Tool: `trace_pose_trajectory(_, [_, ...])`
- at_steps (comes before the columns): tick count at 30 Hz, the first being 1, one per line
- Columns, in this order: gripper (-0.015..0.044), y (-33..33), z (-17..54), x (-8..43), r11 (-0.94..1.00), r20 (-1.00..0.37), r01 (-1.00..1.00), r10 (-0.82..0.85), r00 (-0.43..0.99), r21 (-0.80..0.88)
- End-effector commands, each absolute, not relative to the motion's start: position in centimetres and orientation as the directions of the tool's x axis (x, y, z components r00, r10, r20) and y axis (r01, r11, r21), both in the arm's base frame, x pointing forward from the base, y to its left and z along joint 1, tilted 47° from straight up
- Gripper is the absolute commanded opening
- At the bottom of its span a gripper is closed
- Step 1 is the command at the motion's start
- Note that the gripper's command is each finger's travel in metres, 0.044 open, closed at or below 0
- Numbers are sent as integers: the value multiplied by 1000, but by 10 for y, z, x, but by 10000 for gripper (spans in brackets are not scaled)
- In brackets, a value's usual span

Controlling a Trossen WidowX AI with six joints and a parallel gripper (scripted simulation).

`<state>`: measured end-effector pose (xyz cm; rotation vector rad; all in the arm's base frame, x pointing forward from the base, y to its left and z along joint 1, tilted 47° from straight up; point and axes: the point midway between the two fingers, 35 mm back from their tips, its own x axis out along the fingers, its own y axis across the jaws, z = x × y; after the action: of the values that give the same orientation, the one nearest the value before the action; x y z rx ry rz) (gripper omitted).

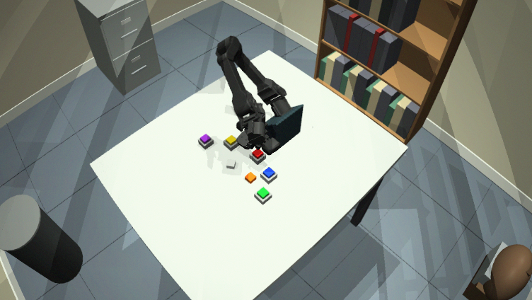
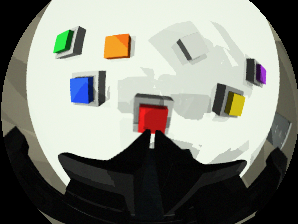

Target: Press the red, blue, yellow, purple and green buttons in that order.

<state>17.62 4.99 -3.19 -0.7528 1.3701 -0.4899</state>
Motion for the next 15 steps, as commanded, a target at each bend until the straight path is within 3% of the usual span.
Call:
trace_pose_trajectory(1, [20, 48, -33, 177, 676, -686, -118, -710, 161, -728])
trace_pose_trajectory(15, [20, 32, -49, 181, 675, -685, -118, -710, 161, -728])
